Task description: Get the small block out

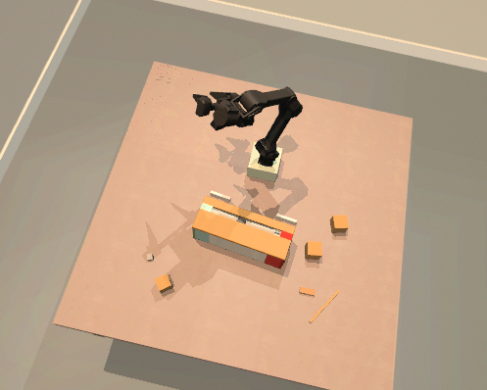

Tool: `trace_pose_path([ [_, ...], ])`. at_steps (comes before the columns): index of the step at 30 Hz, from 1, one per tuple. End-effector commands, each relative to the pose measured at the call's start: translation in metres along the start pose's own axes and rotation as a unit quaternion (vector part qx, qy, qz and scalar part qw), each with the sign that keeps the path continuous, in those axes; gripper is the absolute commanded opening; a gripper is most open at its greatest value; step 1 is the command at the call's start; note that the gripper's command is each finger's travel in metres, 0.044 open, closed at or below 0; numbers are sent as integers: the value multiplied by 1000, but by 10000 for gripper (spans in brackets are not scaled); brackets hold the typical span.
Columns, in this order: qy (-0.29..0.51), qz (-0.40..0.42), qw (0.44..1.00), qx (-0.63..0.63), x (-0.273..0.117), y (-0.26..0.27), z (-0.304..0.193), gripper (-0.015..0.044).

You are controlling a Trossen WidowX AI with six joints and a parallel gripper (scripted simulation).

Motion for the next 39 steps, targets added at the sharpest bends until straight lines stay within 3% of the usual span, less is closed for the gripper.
trace_pose_path([
  [1,-3,-1,1000,0,0,-1,2,400],
  [11,-175,-35,984,-28,-30,-15,113,400],
  [18,-319,-41,941,-107,-93,8,212,400],
  [24,-414,-22,889,-194,-154,58,277,400],
  [33,-488,34,802,-342,-234,171,328,400],
  [39,-491,44,790,-365,-243,191,330,400],
])
Point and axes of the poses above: the point midway between the two fingers, 35 mm back from their tips, its own x axis out along the fingers, its own y axis across the jaws, z = x × y, the point moved 1 cm from there along -x, back along the fingers, and after that the axes turned 8 degrees about x, right-handed, at the moved point
